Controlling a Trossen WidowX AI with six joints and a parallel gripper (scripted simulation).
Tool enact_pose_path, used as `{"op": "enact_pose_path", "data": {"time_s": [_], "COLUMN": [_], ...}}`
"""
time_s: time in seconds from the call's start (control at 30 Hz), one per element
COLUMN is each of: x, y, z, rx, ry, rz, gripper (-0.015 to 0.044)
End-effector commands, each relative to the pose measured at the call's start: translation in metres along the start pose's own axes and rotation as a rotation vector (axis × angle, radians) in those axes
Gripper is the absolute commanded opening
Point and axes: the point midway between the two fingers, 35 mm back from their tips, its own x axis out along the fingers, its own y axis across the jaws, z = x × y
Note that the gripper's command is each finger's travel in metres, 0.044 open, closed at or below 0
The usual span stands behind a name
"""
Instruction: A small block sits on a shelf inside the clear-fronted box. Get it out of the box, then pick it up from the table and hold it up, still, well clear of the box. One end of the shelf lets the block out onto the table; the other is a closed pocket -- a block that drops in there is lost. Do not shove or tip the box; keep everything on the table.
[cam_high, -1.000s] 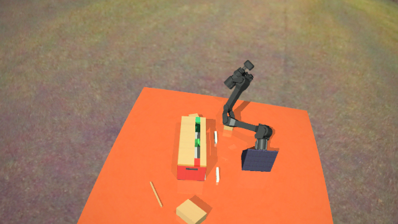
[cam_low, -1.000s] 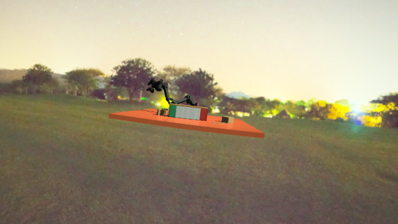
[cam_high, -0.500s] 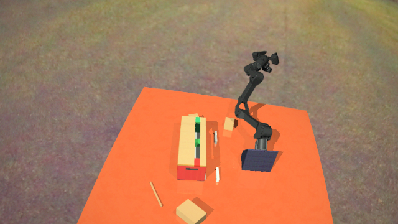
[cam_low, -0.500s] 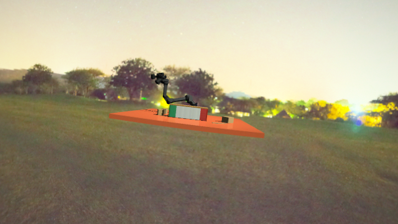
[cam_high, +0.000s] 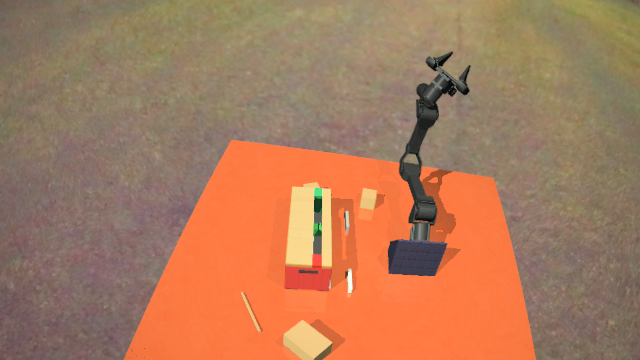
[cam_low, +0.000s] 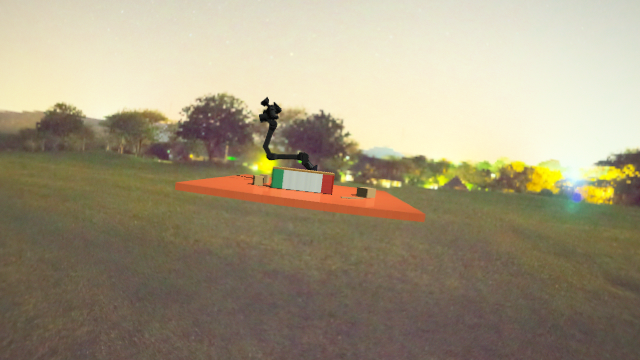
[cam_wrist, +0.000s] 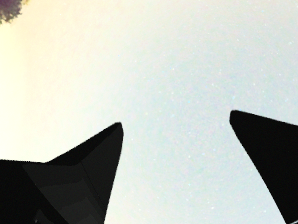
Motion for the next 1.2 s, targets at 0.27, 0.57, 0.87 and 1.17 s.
{"op": "enact_pose_path", "data": {"time_s": [0.27,0.57,0.87,1.17], "x": [-0.018,-0.096,-0.22,-0.371], "y": [0.012,0.0,-0.021,-0.036], "z": [-0.151,-0.262,-0.334,-0.347], "rx": [0.306,0.559,0.753,0.821], "ry": [0.537,0.975,1.35,1.603], "rz": [-0.083,-0.368,-0.853,-1.529], "gripper": [0.04,0.04,0.04,0.04]}}
